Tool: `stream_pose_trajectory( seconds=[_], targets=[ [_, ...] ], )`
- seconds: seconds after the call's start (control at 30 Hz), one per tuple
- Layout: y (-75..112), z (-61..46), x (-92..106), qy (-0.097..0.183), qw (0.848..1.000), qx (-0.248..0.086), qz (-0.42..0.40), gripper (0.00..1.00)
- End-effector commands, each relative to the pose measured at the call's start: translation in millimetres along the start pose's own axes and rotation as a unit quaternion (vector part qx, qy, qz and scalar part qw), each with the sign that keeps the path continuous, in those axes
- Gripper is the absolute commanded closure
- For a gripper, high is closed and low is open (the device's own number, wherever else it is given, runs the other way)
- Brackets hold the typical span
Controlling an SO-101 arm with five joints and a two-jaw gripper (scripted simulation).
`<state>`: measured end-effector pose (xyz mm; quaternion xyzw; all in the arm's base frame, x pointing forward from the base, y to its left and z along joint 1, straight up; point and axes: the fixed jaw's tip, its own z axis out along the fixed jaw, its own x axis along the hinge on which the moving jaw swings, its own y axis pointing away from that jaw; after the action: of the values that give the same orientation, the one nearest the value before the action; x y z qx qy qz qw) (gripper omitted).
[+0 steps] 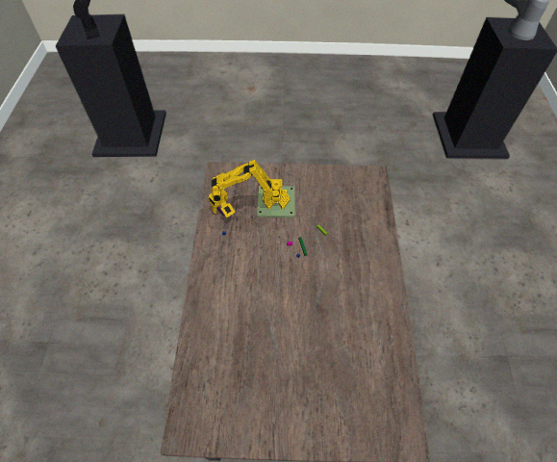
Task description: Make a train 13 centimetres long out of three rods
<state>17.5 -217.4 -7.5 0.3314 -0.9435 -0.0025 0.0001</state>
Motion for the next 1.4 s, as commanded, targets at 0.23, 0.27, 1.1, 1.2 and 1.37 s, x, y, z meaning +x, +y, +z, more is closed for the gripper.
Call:
stream_pose_trajectory(
  seconds=[0.23, 0.27, 1.1, 1.2, 1.37],
  targets=[
    [5.1, 6.5, -1.8, -0.009, 1.000, -0.013, 0.000, 0.83],
    [5.1, 6.5, -1.8, -0.009, 1.000, -0.013, 0.000, 0.83],
    [5.1, 6.5, -1.8, -0.009, 1.000, -0.013, 0.000, 0.97],
    [5.1, 6.5, -1.8, -0.009, 1.000, -0.013, 0.000, 0.99],
    [5.1, 6.5, -1.8, -0.009, 1.000, -0.013, 0.000, 1.00]
  ],
)
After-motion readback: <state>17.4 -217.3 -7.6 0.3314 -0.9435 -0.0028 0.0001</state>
